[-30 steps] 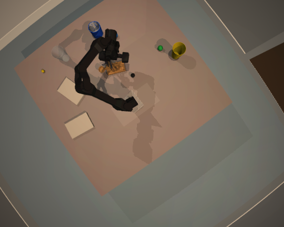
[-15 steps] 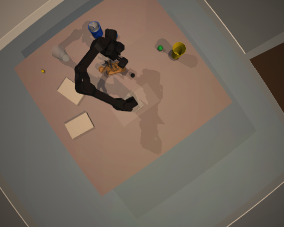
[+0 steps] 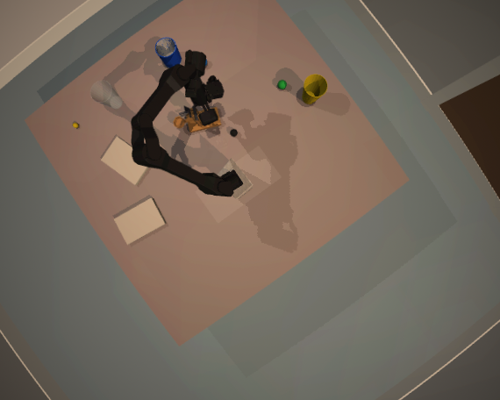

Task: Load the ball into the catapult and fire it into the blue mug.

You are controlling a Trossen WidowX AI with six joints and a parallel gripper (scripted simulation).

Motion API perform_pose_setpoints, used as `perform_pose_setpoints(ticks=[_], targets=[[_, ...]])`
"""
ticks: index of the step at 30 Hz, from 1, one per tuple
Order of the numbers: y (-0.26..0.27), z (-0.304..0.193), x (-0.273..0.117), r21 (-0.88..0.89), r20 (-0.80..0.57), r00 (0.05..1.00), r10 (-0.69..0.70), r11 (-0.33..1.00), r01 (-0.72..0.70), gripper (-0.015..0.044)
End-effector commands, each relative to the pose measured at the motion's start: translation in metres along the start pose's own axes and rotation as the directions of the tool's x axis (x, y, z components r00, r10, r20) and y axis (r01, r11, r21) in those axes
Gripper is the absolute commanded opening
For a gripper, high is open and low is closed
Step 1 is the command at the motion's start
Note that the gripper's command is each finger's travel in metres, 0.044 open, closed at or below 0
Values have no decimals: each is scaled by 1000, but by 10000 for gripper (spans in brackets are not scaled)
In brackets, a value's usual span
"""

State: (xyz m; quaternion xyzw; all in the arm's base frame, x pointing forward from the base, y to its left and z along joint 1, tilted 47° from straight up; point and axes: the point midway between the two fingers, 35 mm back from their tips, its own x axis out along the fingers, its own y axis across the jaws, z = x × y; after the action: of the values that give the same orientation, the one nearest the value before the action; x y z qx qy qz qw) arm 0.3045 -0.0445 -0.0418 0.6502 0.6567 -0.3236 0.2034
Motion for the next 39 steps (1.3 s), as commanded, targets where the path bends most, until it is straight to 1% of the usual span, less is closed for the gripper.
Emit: perform_pose_setpoints(ticks=[1,5,10,16,39], targets=[[0,0,-1,79,0,1000,2,997,-2,440],[0,0,1,83,0,1000,2,997,-2,440],[0,-1,44,183,-1,1000,2,983,-2,440],[0,-1,48,187,-1,1000,2,982,-2,440],[1,-1,86,187,-2,1000,2,982,-2,440]])
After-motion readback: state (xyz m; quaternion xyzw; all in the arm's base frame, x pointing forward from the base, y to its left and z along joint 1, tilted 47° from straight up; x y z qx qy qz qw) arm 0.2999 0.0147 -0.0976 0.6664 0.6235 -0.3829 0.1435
